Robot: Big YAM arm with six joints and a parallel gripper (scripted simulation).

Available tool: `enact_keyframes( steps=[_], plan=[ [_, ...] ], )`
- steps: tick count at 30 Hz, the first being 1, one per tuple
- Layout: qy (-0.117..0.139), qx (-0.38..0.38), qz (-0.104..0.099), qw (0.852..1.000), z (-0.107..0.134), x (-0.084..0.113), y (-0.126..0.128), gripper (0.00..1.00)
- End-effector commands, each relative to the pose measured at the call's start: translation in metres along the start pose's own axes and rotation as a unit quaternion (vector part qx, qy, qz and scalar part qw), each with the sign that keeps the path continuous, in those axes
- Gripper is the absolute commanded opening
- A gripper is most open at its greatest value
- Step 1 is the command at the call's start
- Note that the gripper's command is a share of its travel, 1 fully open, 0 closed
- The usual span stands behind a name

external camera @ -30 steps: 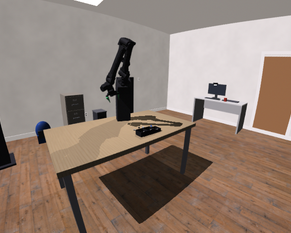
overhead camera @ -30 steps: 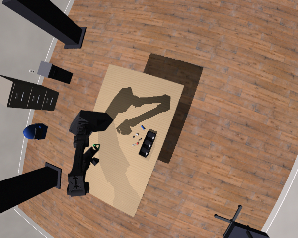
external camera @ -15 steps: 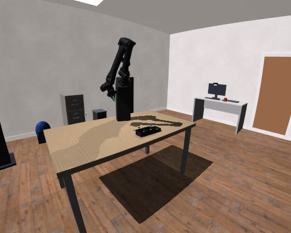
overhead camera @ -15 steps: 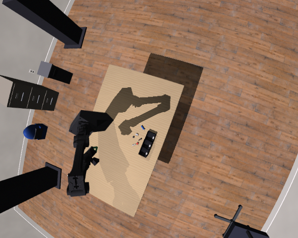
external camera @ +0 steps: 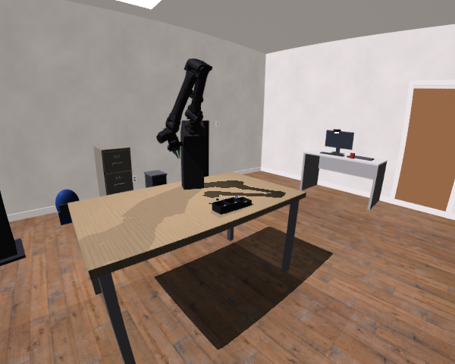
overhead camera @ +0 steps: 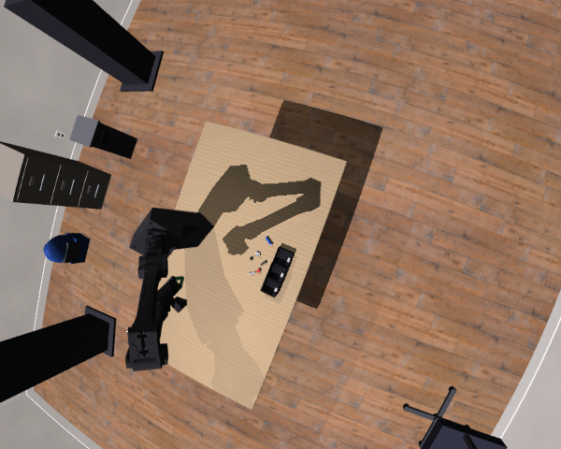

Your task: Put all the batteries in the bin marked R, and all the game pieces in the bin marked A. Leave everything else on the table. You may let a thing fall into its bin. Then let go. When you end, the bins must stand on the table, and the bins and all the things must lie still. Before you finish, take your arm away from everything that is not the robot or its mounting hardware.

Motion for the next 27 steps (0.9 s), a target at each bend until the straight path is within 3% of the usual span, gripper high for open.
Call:
enact_keyframes(
  steps=[1, 6, 13, 15, 16, 18, 19, 20, 21, 23, 24, 26, 27],
  plan=[
    [0.000, 0.000, 0.000, 1.000, 0.000, 0.000, 0.000, 0.08],
    [0.000, 0.000, 0.000, 1.000, 0.000, 0.000, 0.000, 0.08],
    [0.001, 0.001, -0.001, 1.000, -0.010, -0.058, -0.017, 0.08],
    [0.001, 0.001, -0.001, 1.000, -0.010, -0.060, -0.018, 0.08],
    [0.006, 0.014, 0.003, 1.000, -0.005, -0.061, 0.003, 0.08],
    [0.031, 0.056, 0.018, 0.998, -0.038, -0.066, -0.006, 0.08],
    [0.048, 0.056, 0.010, 0.997, -0.038, -0.068, -0.001, 0.08],
    [0.048, 0.056, 0.010, 0.997, -0.039, -0.068, -0.001, 0.08],
    [0.061, 0.074, 0.020, 0.995, -0.047, -0.071, 0.003, 0.08],
    [0.061, 0.074, 0.020, 0.995, -0.047, -0.071, 0.003, 0.08],
    [0.066, 0.096, 0.037, 0.992, -0.057, -0.074, 0.006, 0.08],
    [0.070, 0.099, 0.038, 0.992, -0.071, -0.080, 0.014, 0.08],
    [0.071, 0.120, 0.056, 0.989, -0.081, -0.083, 0.018, 0.08]
  ],
)
Point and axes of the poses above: the point where the finger pads meet when closed, its own x axis back along the fingers, its own y axis across the jaws, z = x × y, the point moved 4 cm from there along x, back along the fingers, and after that the axes turned 13 degrees about x, right-handed, at the moved point
